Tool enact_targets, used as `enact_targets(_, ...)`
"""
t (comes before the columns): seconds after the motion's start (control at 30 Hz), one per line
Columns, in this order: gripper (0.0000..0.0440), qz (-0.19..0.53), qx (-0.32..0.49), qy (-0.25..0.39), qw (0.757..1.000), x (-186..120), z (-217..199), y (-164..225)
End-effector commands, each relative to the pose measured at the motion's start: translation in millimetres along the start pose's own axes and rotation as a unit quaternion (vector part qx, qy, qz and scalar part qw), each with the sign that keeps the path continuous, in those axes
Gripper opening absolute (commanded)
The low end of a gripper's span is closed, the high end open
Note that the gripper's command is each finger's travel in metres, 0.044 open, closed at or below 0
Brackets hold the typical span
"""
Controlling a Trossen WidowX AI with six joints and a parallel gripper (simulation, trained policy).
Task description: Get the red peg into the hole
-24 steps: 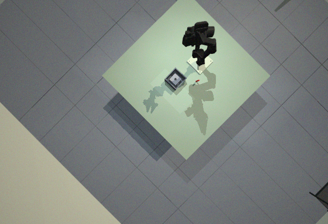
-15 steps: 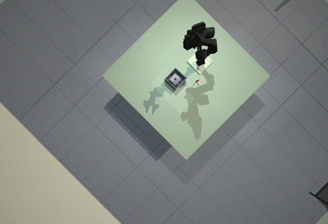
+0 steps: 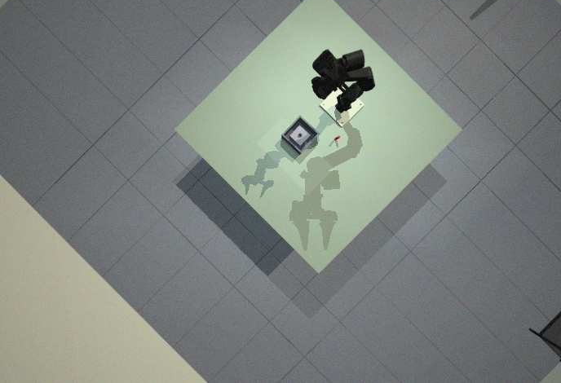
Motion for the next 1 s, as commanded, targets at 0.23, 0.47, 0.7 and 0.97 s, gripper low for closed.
enact_targets(0.23,0.0440,-0.006,0.184,-0.045,0.982,3.3,-5.7,-18.4)
enact_targets(0.47,0.0440,-0.009,0.298,-0.073,0.952,5.2,-11.5,-30.8)
enact_targets(0.7,0.0440,-0.014,0.408,-0.101,0.908,6.2,-19.4,-44.5)
enact_targets(0.97,0.0440,-0.021,0.524,-0.133,0.841,6.3,-31.1,-61.1)
Point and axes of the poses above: the point midway between the two fingers, 35 mm back from their tips, its own x axis out along the fingers, its own z axis across the jaws, y = z × x, the point moved 3 cm from there along -x, back along the fingers, and after that the axes turned 12 degrees about -x, right-handed, at the moved point
